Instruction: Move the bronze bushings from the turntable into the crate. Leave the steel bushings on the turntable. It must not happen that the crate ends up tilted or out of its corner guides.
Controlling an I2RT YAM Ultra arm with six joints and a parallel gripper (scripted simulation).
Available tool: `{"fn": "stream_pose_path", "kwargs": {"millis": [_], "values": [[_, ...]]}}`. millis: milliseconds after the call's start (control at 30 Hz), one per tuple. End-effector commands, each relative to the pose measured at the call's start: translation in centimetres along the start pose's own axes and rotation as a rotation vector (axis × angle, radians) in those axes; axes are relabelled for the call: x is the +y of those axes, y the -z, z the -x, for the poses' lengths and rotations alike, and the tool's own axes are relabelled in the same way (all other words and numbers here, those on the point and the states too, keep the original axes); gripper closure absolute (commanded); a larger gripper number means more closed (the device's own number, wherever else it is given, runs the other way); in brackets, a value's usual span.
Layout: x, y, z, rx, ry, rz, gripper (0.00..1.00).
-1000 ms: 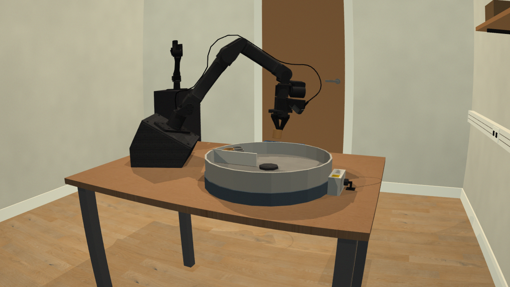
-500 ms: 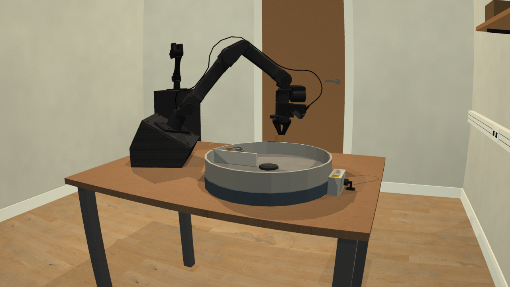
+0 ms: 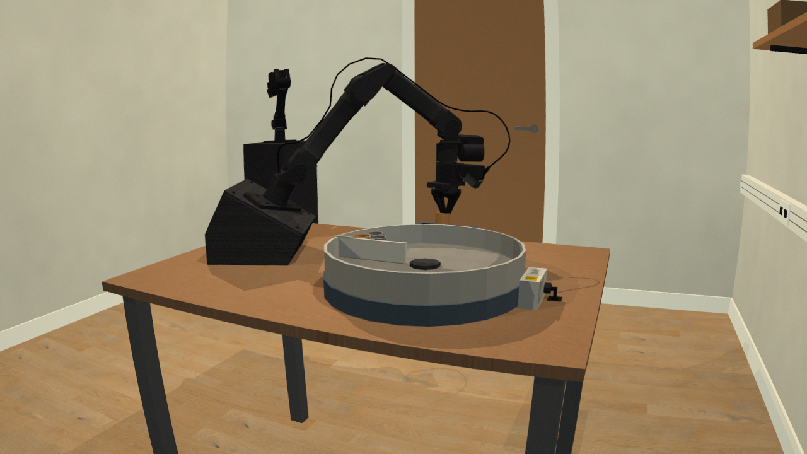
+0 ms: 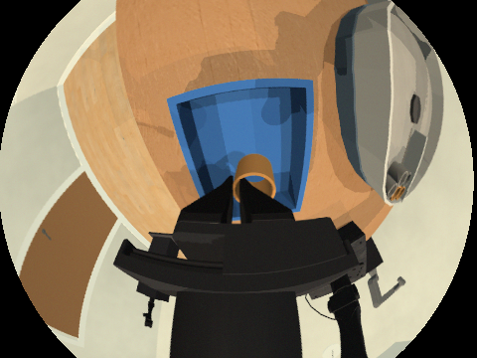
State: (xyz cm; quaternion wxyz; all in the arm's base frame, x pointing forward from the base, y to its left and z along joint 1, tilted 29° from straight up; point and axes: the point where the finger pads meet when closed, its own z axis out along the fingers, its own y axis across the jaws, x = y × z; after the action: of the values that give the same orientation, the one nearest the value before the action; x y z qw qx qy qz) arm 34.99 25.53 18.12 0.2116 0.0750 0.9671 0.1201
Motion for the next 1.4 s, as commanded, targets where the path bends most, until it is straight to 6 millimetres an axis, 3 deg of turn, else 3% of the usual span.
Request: {"fn": "stream_pose_path", "kwargs": {"millis": [0,500,633,733,1367], "values": [[1.1,2.2,1.4,-0.051,0.0,0.057,1.0],[1.3,2.1,1.3,-0.055,0.0,0.061,1.0],[0.6,0.9,-0.1,-0.025,0.006,0.031,1.0],[1.4,1.8,0.9,-0.052,0.0,0.058,1.0],[1.0,1.8,0.8,-0.045,-0.002,0.048,1.0]]}}
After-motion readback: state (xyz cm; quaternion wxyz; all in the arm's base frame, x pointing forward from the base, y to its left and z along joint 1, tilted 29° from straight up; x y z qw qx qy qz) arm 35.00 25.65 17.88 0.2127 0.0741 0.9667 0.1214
